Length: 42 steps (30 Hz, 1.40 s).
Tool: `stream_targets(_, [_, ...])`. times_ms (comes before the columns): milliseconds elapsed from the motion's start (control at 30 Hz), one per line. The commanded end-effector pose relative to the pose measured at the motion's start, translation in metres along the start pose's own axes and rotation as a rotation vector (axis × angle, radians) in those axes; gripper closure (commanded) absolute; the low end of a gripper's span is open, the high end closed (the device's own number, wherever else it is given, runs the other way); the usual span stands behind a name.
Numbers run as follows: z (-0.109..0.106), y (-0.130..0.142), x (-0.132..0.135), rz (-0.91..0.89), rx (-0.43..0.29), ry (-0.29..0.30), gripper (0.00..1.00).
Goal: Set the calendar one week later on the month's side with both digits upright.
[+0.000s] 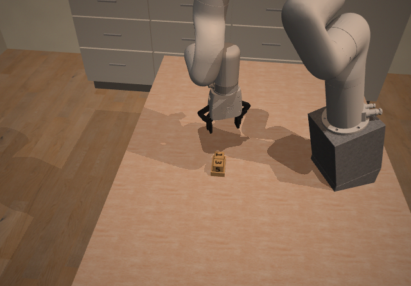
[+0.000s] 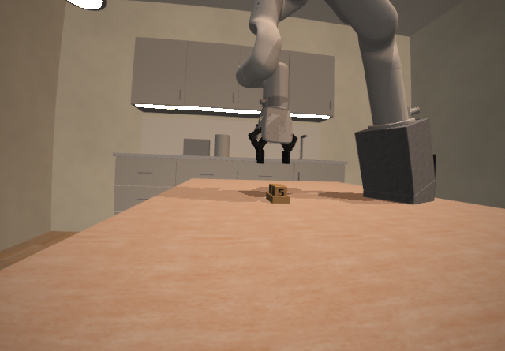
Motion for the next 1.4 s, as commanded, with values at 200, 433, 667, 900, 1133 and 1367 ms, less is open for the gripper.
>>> stream_targets(200, [0.001, -0.001, 0.004, -0.359, 0.042, 0.024, 0.00])
stream_targets(433, [0.001, -0.001, 0.004, -0.578, 0.055, 0.035, 0.00])
stream_targets(667, [0.000, -0.001, 0.003, -0.764, 0.063, 0.043, 0.00])
stream_targets(900, [-0.001, -0.001, 0.000, -1.004, 0.070, 0.050, 0.00])
stream_targets(1133, [-0.003, 0.000, -0.004, -1.206, 0.073, 0.054, 0.00])
stream_targets(1367, [-0.005, 0.003, -0.009, -1.429, 0.074, 0.055, 0.00])
Point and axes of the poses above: the point where the finger pads meet when closed, its own z axis out along the fingers, its own x axis across the jaws, y = z × x, the point moved 6 cm from there along -z, back along the fingers, and after that the axes turned 13 degrees about -z, right-handed, at the moved point
